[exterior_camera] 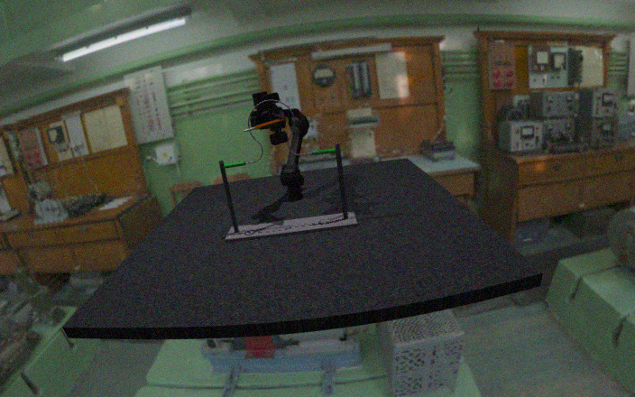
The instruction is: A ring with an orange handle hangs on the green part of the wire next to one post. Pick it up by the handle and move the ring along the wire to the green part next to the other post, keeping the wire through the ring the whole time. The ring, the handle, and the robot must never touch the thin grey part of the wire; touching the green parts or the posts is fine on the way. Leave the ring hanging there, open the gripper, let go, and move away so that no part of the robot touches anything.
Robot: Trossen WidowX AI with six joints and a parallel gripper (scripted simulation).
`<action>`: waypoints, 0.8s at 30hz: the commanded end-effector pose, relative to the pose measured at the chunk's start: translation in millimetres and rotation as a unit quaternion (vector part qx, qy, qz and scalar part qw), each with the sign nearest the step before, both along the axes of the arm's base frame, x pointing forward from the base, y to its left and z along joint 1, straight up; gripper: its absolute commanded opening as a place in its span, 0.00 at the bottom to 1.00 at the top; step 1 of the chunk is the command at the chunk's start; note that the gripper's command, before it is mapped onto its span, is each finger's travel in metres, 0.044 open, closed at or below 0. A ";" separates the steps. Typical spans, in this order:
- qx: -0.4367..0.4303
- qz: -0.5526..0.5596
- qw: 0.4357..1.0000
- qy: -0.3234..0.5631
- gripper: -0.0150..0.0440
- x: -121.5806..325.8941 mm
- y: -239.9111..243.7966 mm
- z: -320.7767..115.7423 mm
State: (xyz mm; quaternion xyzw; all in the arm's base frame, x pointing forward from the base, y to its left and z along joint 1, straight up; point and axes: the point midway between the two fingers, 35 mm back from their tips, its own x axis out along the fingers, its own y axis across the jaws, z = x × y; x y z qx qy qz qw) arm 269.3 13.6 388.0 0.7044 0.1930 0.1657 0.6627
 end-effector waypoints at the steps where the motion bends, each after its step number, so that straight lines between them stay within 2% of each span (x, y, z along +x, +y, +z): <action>1: -0.029 0.001 1.000 0.001 0.00 1.5 -0.3 -0.3; 24: -0.182 -0.003 0.983 0.010 0.00 1.6 -0.8 -7.3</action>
